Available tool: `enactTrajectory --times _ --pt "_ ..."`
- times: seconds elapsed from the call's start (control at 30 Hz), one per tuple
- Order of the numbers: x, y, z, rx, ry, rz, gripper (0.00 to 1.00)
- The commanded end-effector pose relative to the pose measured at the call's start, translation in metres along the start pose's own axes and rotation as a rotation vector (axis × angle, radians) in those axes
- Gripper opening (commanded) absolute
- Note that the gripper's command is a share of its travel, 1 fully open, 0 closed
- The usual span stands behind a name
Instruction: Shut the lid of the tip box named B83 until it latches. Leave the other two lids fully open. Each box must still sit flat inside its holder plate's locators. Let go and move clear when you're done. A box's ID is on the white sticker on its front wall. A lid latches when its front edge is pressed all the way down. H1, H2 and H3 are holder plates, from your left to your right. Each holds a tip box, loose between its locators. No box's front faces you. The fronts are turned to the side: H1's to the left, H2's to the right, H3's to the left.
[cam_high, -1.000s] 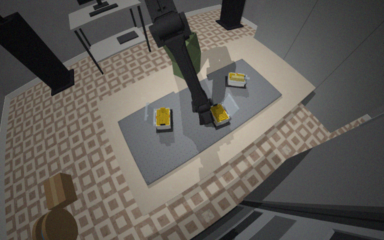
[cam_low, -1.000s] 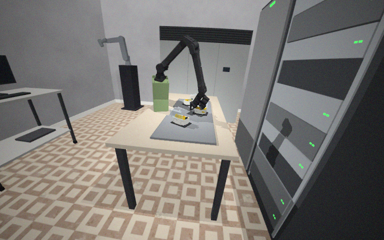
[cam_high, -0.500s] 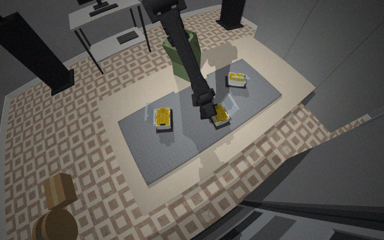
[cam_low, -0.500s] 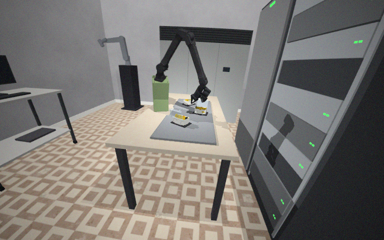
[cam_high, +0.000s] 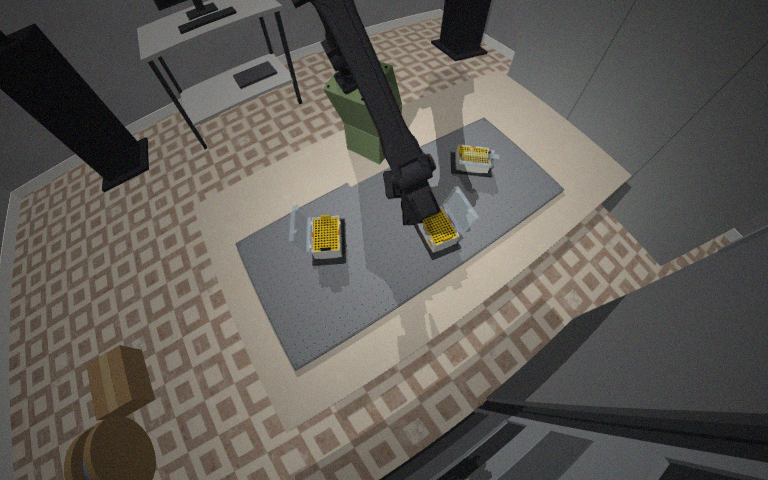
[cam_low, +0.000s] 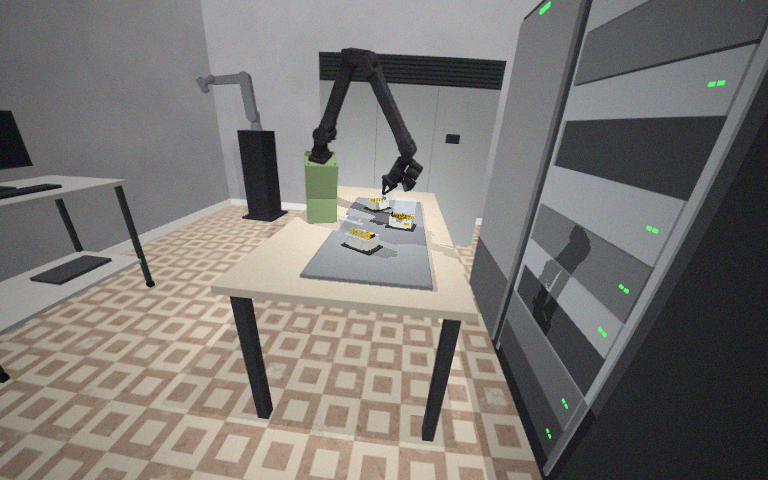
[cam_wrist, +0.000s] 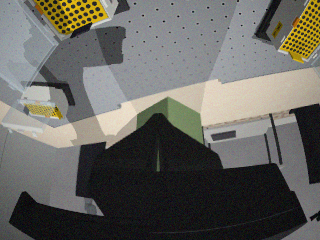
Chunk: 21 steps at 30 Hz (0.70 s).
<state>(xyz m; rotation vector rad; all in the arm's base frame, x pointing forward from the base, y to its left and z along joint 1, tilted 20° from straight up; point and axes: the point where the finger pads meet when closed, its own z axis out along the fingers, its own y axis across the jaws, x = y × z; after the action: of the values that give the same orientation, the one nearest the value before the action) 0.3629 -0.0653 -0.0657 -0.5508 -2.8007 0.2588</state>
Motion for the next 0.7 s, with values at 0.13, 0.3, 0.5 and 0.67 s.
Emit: enactTrajectory --times 0.13,0.3,0.5,0.67 --pt "0.018 -0.005 -0.008 0.012 0.046 0.022 0.0" --pt "0.019 -0.005 -0.008 0.012 0.047 0.017 0.0" --pt "0.017 -0.005 -0.008 0.011 0.042 0.017 0.0" --pt "0.017 -0.005 -0.008 0.011 0.042 0.017 0.0"
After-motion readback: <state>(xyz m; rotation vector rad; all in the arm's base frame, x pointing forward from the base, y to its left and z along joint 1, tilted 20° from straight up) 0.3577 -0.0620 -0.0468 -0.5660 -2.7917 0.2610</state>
